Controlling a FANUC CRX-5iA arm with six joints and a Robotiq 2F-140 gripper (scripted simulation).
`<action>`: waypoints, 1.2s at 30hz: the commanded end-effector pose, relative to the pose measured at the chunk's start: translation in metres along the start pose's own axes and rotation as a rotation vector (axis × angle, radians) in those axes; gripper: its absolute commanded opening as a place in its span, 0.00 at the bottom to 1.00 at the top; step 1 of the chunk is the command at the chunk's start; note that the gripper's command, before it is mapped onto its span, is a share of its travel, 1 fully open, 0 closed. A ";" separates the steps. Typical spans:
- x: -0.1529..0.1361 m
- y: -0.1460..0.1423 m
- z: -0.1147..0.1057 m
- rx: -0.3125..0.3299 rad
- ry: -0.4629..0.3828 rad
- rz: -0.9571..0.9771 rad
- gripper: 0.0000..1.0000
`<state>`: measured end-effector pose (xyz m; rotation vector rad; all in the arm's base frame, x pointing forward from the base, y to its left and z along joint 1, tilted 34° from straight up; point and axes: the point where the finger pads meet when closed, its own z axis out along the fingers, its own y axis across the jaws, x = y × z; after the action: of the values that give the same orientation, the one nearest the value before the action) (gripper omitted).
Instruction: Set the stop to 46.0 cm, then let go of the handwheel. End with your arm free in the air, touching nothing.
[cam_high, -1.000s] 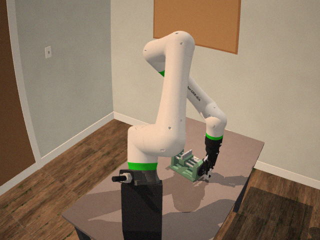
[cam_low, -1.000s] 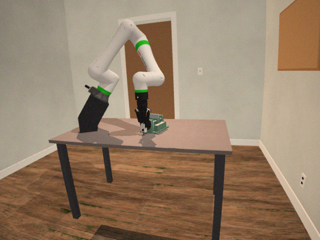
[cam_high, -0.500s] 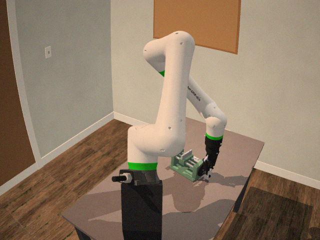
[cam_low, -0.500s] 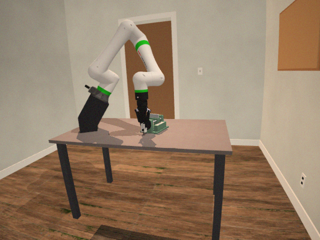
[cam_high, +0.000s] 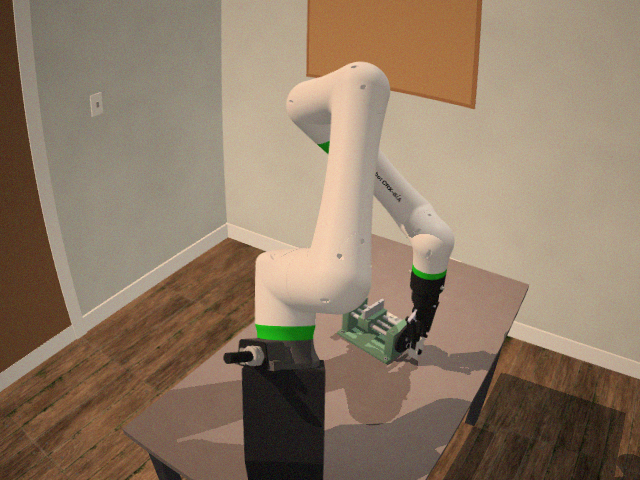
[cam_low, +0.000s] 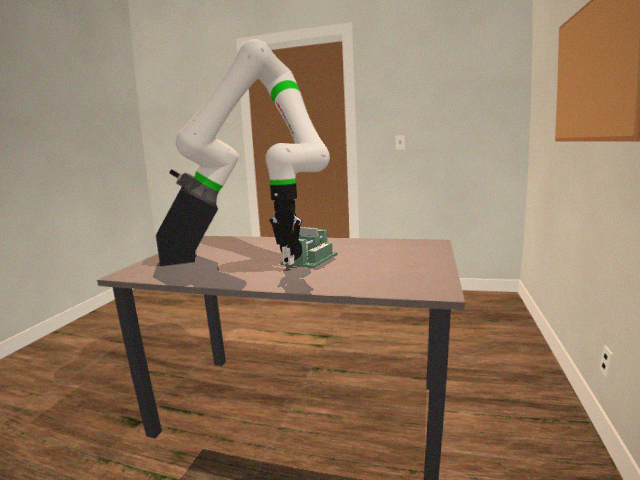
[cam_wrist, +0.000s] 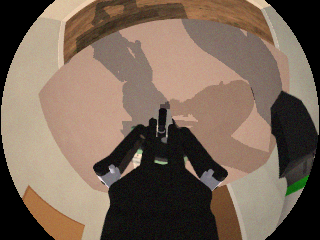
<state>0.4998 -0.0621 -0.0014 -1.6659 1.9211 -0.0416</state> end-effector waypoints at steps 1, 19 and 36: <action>0.000 -0.001 0.000 0.001 0.000 0.000 0.04; 0.000 -0.006 -0.002 0.001 0.000 0.000 0.04; 0.000 -0.017 -0.011 0.001 0.000 0.000 0.04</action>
<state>0.5104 -0.0695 0.0141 -1.6657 1.9210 -0.0421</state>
